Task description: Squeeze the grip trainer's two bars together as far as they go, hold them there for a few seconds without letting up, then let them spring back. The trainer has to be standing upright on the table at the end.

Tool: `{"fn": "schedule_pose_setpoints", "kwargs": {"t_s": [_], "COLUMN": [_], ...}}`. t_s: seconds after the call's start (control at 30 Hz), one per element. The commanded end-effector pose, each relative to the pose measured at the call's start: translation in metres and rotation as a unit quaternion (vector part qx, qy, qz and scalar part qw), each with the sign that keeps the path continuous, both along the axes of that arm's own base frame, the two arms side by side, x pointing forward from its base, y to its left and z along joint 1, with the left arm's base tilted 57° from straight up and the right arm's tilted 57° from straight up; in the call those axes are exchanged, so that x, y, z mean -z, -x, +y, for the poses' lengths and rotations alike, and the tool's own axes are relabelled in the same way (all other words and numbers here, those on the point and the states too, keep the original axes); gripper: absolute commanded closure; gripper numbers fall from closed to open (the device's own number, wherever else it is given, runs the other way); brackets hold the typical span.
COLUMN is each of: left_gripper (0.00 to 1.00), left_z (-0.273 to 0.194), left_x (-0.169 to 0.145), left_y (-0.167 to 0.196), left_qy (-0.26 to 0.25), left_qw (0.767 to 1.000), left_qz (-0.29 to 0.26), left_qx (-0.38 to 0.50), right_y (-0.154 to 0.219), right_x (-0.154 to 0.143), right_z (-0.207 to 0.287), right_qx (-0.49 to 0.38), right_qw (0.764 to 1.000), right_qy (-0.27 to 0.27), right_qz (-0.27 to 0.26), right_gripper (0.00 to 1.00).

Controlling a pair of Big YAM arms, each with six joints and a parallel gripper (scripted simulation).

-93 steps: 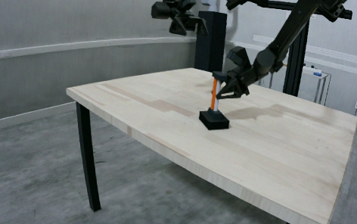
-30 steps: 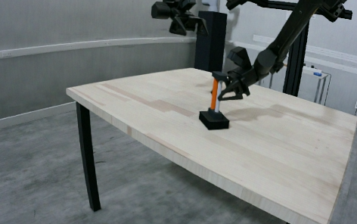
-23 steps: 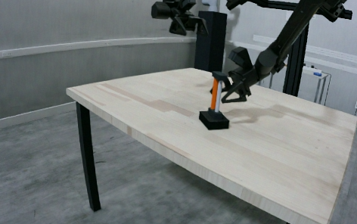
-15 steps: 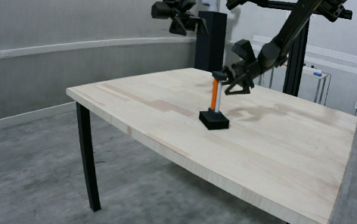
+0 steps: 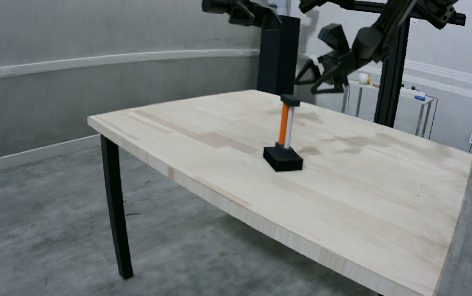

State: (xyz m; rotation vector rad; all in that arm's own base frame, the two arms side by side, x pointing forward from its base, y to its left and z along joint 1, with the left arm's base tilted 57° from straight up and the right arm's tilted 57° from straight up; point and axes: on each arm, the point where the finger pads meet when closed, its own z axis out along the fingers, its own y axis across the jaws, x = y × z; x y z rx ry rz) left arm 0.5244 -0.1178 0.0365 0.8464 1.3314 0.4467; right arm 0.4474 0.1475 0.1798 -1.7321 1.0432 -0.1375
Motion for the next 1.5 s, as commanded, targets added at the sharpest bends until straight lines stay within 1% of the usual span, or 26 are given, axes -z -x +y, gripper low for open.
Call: {"fn": "schedule_pose_setpoints", "kwargs": {"t_s": [0.0, 0.13, 0.2, 0.43, 0.7, 0.77, 1.0, 1.13, 1.47], "left_gripper": [0.08, 0.08, 0.08, 0.08, 0.08, 0.08, 0.08, 0.08, 0.08], "left_z": [-0.027, -0.036, -0.036, -0.052, -0.066, -0.066, -0.075, -0.075, -0.070], "left_x": [-0.028, -0.031, -0.031, -0.048, -0.060, -0.060, -0.070, -0.073, -0.069], "left_y": [0.052, 0.057, 0.057, 0.044, 0.039, 0.039, 0.035, 0.035, 0.038], "left_qy": [0.002, 0.005, 0.005, 0.009, 0.010, 0.010, 0.006, -0.004, -0.008], "left_qw": [1.000, 1.000, 1.000, 0.998, 0.991, 0.991, 0.983, 0.982, 0.981], "left_qz": [0.003, 0.028, 0.028, 0.045, 0.077, 0.077, 0.095, 0.095, 0.099], "left_qx": [0.016, -0.002, -0.002, -0.052, -0.111, -0.111, -0.155, -0.165, -0.168], "right_y": [0.018, 0.014, 0.014, 0.014, 0.014, 0.014, 0.014, 0.014, 0.014], "right_x": [-0.006, 0.001, 0.001, 0.000, 0.000, 0.000, 0.000, 0.000, 0.000], "right_z": [0.016, 0.009, 0.009, 0.009, 0.009, 0.009, 0.009, 0.009, 0.009], "right_qx": [-0.036, -0.028, -0.028, -0.028, -0.027, -0.027, -0.027, -0.027, -0.027], "right_qw": [0.999, 0.999, 0.999, 0.999, 1.000, 1.000, 1.000, 1.000, 1.000], "right_qy": [0.014, 0.015, 0.015, 0.015, 0.015, 0.015, 0.015, 0.015, 0.015], "right_qz": [-0.012, -0.004, -0.004, -0.004, -0.003, -0.003, -0.003, -0.003, -0.003], "right_gripper": [0.00, 0.00, 0.00, 0.00, 0.00, 0.00, 0.00, 0.00, 0.00]}}
